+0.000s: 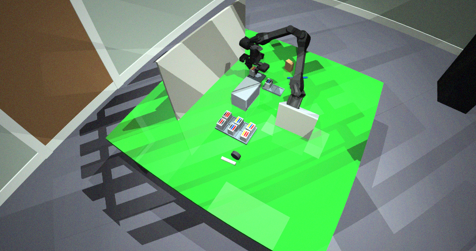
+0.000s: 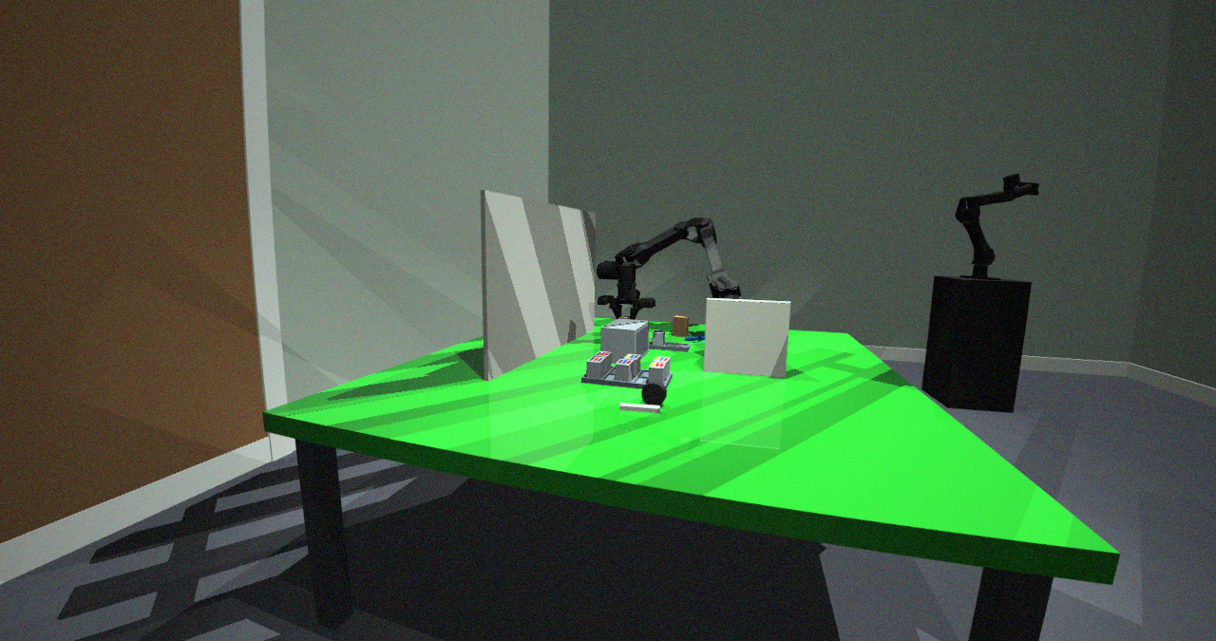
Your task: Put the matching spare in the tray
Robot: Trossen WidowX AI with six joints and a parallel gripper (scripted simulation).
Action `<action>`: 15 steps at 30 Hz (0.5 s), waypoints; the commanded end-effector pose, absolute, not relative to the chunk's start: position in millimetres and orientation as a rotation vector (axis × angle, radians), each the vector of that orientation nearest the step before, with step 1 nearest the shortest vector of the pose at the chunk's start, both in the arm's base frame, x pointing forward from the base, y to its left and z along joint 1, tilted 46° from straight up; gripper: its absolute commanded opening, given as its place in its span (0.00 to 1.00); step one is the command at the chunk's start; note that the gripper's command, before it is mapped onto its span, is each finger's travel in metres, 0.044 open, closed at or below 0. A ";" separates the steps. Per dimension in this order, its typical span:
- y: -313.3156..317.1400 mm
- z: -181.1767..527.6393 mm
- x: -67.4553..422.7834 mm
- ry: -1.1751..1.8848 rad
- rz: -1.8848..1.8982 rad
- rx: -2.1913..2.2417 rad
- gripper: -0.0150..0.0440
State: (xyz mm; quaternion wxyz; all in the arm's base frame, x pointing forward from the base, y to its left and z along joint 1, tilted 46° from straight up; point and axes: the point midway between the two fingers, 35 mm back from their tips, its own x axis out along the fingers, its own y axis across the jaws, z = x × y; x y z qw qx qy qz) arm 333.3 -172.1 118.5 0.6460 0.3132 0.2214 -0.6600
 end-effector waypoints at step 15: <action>-185.3 105.3 330.1 0.510 -1.501 0.707 0.25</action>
